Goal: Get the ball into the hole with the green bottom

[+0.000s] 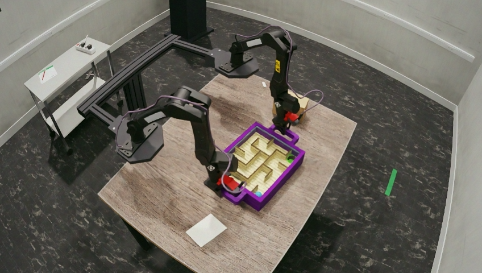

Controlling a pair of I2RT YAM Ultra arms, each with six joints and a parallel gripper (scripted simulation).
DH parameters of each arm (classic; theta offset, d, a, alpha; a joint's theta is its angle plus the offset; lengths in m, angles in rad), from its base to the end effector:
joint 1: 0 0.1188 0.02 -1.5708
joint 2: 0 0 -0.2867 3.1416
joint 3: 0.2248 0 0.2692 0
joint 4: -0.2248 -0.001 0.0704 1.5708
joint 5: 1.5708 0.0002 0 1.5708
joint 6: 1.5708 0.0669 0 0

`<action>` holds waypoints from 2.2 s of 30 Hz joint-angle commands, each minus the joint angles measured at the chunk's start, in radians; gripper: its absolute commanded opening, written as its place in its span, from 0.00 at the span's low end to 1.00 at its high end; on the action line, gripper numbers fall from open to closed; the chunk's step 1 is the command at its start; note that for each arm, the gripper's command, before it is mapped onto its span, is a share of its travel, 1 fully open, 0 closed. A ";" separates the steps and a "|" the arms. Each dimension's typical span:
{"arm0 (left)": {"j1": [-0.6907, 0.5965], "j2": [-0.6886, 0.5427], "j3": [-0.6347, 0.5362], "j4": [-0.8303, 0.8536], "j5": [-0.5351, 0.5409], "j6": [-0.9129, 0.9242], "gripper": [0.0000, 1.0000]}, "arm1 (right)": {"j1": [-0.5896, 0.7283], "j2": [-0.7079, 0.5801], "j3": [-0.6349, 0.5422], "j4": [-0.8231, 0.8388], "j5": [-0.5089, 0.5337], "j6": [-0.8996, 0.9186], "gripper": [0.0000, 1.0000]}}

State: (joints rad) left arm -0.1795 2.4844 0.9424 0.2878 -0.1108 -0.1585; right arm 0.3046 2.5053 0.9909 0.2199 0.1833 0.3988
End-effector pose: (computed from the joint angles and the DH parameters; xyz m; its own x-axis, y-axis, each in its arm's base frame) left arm 0.3527 -0.0555 -0.0968 -0.9460 0.0122 -0.3240 -0.0058 0.9985 0.0546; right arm 0.3489 0.0980 -0.1005 -0.9418 0.1041 -0.3195 0.1284 0.9902 -0.0557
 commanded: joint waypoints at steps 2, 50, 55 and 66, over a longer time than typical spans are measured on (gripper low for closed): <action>-0.002 -0.022 0.010 0.009 0.000 0.004 0.39 | 0.011 -0.039 0.033 0.022 0.012 -0.008 0.39; -0.002 -0.022 0.027 -0.005 0.009 0.009 0.00 | -0.002 0.018 -0.023 0.018 -0.014 0.006 0.00; -0.003 -0.023 0.027 -0.007 0.010 0.009 0.00 | -0.002 0.021 -0.005 0.020 -0.015 0.007 0.00; -0.005 -0.046 0.017 -0.014 0.010 0.009 0.00 | 0.001 -0.018 -0.022 -0.004 -0.014 0.007 0.00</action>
State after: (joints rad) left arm -0.1791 2.4840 0.9424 0.2863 -0.1116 -0.1589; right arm 0.3050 2.5023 0.9924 0.2283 0.1822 0.3950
